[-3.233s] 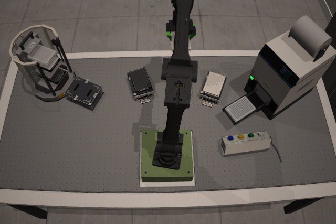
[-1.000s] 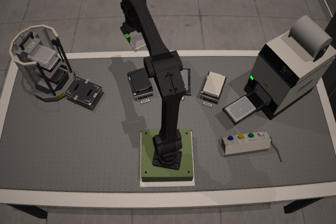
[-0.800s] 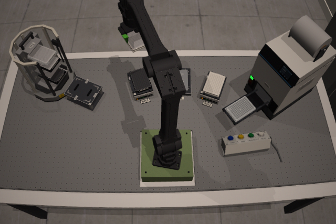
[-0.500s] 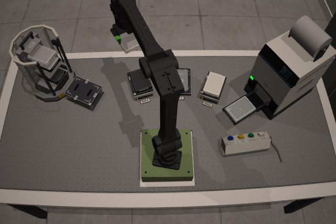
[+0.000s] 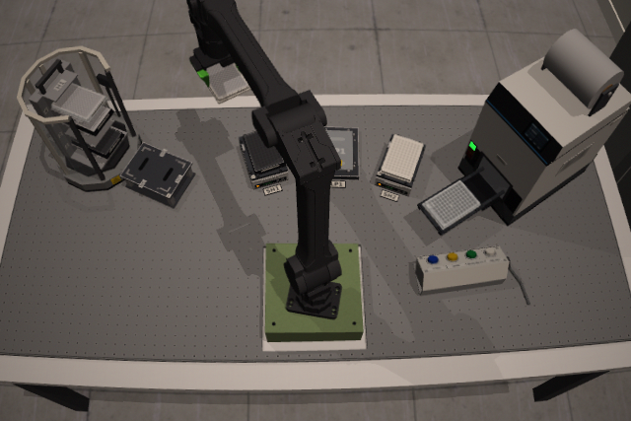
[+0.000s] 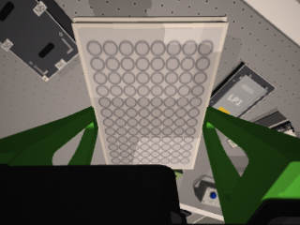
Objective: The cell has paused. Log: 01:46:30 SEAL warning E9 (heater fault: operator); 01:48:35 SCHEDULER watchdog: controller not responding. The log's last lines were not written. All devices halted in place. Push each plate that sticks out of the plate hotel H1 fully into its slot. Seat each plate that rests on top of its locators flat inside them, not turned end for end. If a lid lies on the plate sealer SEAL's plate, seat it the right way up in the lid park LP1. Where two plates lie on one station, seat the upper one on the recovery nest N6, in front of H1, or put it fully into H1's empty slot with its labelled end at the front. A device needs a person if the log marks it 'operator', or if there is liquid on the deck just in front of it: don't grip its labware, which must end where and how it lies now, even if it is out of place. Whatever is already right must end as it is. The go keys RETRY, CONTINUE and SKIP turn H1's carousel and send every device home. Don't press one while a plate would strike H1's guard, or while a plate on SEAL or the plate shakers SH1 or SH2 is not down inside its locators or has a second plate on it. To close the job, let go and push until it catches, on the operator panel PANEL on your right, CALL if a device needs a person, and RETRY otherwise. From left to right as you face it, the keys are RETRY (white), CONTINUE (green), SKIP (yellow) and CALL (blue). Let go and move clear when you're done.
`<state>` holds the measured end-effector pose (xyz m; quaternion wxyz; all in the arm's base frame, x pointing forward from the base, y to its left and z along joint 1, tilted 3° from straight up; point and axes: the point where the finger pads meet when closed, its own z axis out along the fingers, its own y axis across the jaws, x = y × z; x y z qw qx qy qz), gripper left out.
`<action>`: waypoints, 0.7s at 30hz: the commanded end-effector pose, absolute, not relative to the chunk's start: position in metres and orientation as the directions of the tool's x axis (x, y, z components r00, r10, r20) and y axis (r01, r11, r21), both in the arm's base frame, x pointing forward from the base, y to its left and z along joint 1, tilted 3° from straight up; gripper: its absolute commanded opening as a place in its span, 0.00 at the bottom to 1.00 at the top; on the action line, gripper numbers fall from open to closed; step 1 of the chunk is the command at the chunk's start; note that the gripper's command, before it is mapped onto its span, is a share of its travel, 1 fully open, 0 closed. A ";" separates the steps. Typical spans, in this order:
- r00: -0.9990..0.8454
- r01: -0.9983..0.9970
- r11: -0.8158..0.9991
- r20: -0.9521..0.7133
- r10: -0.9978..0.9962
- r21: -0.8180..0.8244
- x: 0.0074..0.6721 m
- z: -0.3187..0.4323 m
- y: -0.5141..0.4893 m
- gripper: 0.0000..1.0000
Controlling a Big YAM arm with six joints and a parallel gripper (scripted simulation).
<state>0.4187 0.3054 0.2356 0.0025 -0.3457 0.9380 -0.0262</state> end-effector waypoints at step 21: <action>-0.618 -0.785 0.618 -0.014 -0.786 -0.051 0.400 0.250 0.376 0.80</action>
